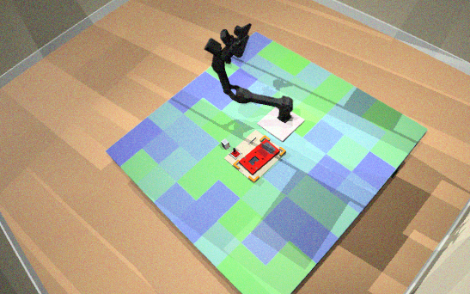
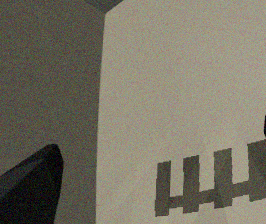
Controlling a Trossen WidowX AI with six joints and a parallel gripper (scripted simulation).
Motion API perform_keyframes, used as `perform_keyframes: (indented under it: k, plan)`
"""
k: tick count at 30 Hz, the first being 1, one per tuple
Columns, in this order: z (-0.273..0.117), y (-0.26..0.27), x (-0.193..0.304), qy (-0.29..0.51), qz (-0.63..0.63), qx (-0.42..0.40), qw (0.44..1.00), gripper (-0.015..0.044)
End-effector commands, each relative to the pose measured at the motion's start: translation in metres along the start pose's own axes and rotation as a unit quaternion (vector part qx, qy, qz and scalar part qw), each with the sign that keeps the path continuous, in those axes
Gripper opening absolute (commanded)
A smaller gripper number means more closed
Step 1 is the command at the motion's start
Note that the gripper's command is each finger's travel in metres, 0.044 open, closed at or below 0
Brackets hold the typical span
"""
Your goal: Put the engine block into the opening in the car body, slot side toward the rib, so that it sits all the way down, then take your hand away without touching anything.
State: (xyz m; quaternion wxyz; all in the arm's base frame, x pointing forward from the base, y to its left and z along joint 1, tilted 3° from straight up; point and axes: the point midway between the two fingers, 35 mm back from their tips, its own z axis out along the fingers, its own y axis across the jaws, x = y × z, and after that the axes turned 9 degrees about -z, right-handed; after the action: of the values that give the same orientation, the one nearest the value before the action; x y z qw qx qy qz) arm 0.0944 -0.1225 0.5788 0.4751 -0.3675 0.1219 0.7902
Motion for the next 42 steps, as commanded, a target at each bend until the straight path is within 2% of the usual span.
perform_keyframes:
  k: [1, 6, 15, 26, 34, 42]
  plan:
    - [0.029, 0.012, 0.019, 0.052, -0.029, 0.026, 0.998, 0.044]
    - [0.064, 0.018, 0.046, 0.111, -0.064, 0.065, 0.99, 0.044]
    - [0.102, 0.013, 0.085, 0.184, -0.105, 0.121, 0.97, 0.044]
    - [0.139, -0.018, 0.156, 0.313, -0.15, 0.227, 0.91, 0.044]
    - [0.148, -0.063, 0.205, 0.404, -0.168, 0.304, 0.846, 0.044]
    - [0.133, -0.119, 0.244, 0.481, -0.168, 0.386, 0.769, 0.044]
